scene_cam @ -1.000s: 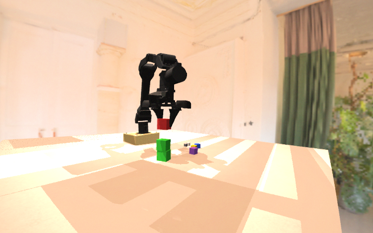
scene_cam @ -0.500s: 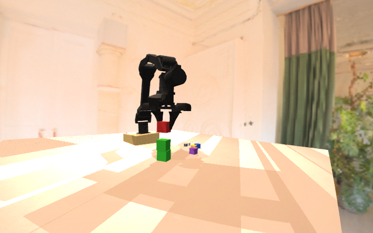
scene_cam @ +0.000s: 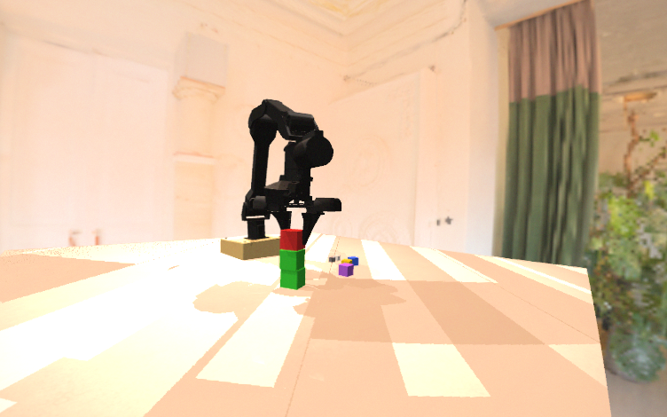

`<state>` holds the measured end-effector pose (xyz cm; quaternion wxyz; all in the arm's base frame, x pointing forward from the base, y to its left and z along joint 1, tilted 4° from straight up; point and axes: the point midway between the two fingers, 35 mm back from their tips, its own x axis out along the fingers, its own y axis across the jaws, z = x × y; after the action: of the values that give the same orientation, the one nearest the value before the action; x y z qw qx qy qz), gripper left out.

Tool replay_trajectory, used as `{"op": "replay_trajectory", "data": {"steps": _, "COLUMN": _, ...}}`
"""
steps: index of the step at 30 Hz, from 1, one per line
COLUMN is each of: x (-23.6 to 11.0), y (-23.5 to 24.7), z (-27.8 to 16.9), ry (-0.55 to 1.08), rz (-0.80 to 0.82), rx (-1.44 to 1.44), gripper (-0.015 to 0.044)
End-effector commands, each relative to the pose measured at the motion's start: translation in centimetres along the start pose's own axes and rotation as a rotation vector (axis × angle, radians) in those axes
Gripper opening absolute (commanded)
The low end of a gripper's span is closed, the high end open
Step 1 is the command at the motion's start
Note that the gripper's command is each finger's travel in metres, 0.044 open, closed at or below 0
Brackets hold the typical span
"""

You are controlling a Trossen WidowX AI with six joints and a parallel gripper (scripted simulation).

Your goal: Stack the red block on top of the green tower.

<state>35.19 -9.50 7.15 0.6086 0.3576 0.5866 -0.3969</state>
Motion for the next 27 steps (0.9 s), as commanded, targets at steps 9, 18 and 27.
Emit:
{"op": "replay_trajectory", "data": {"steps": 9, "x": 0.16, "y": -0.05, "z": 0.01, "ry": -0.001, "rz": -0.002, "rx": 0.001, "gripper": 0.0000}}
{"op": "replay_trajectory", "data": {"steps": 18, "x": 0.19, "y": -0.05, "z": 0.01, "ry": -0.001, "rz": -0.002, "rx": 0.001, "gripper": 0.0000}}
{"op": "replay_trajectory", "data": {"steps": 27, "x": 0.12, "y": -0.04, "z": -0.03, "ry": 0.001, "rz": -0.002, "rx": 0.000, "gripper": 0.0131}}
